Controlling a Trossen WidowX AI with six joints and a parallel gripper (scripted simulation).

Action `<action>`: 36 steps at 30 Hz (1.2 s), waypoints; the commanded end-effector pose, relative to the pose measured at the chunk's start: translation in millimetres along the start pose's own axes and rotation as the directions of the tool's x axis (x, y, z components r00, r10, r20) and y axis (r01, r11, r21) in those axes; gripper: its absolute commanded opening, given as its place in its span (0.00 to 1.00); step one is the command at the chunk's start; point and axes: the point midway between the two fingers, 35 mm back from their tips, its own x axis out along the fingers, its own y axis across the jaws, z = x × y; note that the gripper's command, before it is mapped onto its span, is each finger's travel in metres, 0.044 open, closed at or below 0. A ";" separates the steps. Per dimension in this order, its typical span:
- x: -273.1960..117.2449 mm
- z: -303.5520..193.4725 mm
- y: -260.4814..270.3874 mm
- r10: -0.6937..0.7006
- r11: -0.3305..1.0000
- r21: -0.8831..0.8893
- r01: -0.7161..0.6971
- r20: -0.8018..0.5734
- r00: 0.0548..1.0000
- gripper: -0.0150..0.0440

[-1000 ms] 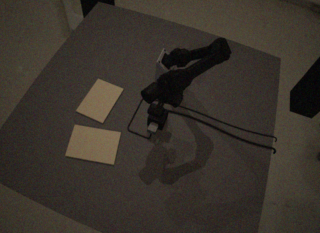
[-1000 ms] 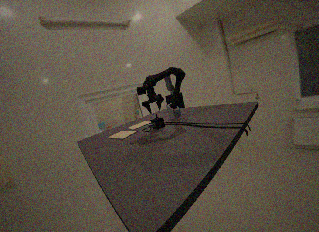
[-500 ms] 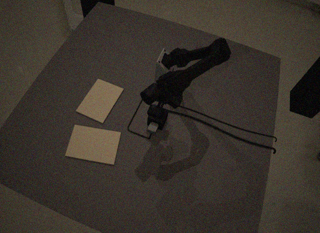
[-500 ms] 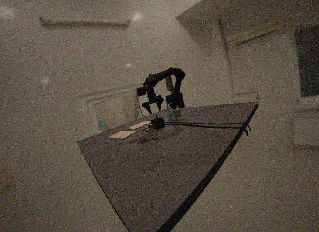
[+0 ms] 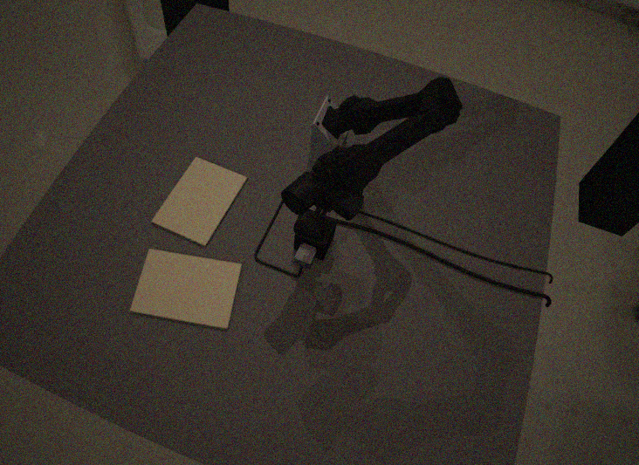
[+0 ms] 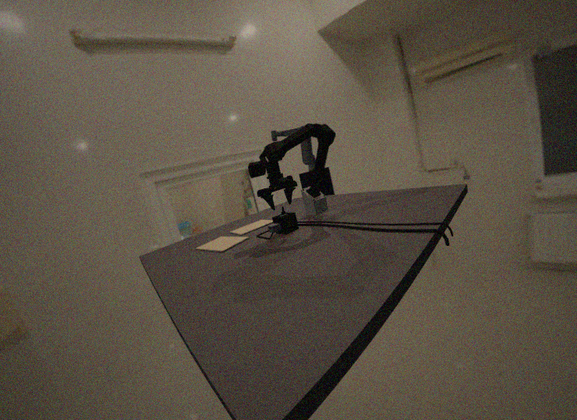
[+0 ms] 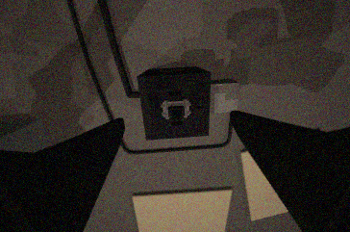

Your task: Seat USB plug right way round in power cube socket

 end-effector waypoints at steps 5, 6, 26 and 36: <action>7.4 1.3 0.3 -0.001 1.000 0.003 0.001 0.006 1.000 1.00; 7.4 1.3 0.3 -0.001 1.000 0.003 0.001 0.006 1.000 1.00; 5.5 0.3 0.2 0.001 1.000 0.000 -0.001 0.000 1.000 0.25; 5.5 0.3 0.2 0.001 1.000 0.000 -0.001 0.000 1.000 0.25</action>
